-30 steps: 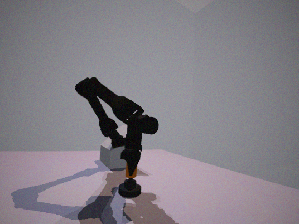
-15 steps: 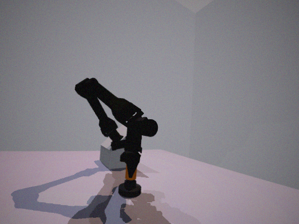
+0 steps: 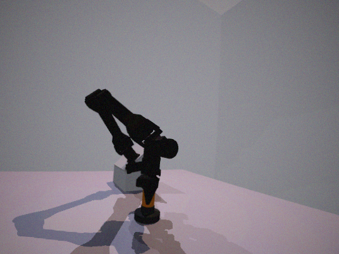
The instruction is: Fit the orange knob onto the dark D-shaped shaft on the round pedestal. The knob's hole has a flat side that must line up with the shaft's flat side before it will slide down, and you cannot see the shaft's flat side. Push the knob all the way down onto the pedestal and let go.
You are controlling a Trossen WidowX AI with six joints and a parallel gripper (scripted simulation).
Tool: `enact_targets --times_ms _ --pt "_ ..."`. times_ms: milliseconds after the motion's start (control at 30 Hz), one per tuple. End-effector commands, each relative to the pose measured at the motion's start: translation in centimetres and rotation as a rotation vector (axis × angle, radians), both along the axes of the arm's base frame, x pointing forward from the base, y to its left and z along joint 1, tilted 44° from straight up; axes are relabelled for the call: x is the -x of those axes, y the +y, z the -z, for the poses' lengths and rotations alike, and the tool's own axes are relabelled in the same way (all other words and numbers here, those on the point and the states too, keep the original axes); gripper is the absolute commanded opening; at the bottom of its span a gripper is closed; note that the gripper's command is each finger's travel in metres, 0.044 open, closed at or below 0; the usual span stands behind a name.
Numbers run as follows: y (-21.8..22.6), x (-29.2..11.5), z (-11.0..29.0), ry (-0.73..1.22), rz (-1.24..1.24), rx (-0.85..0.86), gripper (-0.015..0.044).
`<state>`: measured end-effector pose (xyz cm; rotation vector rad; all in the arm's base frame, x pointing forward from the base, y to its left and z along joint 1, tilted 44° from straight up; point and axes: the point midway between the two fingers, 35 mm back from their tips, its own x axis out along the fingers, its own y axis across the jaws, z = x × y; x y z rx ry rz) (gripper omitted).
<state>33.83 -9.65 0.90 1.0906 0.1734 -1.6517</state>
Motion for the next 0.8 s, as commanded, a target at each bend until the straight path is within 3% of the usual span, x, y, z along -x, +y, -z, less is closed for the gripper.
enact_targets --times_ms 0,33,600,767 --pt "0.02 0.00 -0.03 0.000 0.000 0.000 0.0000" --pt "0.02 0.00 -0.03 0.000 0.000 0.000 0.0000" --pt "0.02 0.00 -0.03 0.000 0.000 0.000 0.0440" --pt "0.02 0.00 -0.03 0.000 0.000 0.000 0.0440"
